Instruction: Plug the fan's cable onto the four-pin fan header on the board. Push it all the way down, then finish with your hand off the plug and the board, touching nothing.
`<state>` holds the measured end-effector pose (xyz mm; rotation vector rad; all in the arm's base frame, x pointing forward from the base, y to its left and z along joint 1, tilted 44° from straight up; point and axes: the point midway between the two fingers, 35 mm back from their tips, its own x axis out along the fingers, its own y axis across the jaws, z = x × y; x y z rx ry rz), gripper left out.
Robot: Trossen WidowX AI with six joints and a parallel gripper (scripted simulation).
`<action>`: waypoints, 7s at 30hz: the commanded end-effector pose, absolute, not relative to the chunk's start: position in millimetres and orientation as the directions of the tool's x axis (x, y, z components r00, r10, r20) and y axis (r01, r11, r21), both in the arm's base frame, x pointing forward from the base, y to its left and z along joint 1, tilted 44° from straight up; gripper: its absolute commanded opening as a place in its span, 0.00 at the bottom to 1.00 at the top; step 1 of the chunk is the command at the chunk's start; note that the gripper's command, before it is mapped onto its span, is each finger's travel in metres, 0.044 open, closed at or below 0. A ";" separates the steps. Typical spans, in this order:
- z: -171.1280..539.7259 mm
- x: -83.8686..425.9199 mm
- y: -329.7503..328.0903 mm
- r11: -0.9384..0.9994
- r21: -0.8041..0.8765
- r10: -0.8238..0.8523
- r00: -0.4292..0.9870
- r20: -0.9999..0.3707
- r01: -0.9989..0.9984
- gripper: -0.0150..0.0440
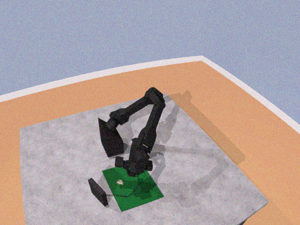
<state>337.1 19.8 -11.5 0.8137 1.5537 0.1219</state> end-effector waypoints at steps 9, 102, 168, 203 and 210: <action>-27.3 335.6 23.0 0.781 0.468 0.476 0.092 -0.875 0.412 0.25; -55.7 341.9 42.1 0.819 0.314 -0.024 0.575 -0.818 0.480 0.25; 3.7 309.5 45.1 0.642 0.605 -0.212 0.867 -0.451 0.471 0.25; 13.7 307.2 40.0 0.626 0.628 -0.219 0.877 -0.427 0.462 0.25; 9.4 307.5 44.5 0.624 0.629 -0.221 0.877 -0.427 0.464 0.25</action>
